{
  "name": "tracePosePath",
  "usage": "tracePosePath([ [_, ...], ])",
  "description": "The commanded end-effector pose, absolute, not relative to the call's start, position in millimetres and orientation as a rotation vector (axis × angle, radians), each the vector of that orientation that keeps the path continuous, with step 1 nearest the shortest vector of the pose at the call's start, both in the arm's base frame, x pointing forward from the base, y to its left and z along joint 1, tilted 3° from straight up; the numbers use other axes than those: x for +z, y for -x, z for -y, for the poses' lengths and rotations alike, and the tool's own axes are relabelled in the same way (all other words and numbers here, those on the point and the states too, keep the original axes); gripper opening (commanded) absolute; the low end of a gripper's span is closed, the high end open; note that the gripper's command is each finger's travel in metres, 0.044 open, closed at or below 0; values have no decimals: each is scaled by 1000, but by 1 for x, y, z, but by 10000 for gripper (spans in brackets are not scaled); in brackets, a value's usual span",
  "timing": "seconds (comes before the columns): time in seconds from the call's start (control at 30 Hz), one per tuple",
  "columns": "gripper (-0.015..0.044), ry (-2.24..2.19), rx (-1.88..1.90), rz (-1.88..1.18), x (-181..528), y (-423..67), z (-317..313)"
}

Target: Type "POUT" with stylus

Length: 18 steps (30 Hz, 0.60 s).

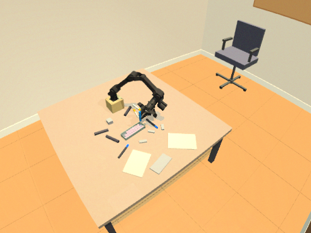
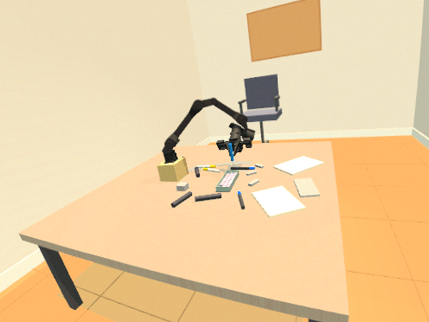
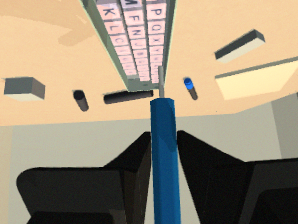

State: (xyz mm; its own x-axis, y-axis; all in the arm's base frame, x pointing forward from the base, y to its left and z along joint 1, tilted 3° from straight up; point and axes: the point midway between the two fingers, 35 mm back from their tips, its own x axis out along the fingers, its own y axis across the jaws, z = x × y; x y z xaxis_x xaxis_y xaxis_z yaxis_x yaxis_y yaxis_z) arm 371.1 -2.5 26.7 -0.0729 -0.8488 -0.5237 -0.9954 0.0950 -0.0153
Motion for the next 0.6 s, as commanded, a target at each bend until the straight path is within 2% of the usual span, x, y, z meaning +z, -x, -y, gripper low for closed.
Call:
tracePosePath([
  [0.0, 0, 1847, 519, -1989, 28, -373, 1],
  [0.3, 0, 1847, 519, -1989, -6, -371, 0],
  [0.57, 0, 1847, 519, -1989, -7, -371, 0],
])
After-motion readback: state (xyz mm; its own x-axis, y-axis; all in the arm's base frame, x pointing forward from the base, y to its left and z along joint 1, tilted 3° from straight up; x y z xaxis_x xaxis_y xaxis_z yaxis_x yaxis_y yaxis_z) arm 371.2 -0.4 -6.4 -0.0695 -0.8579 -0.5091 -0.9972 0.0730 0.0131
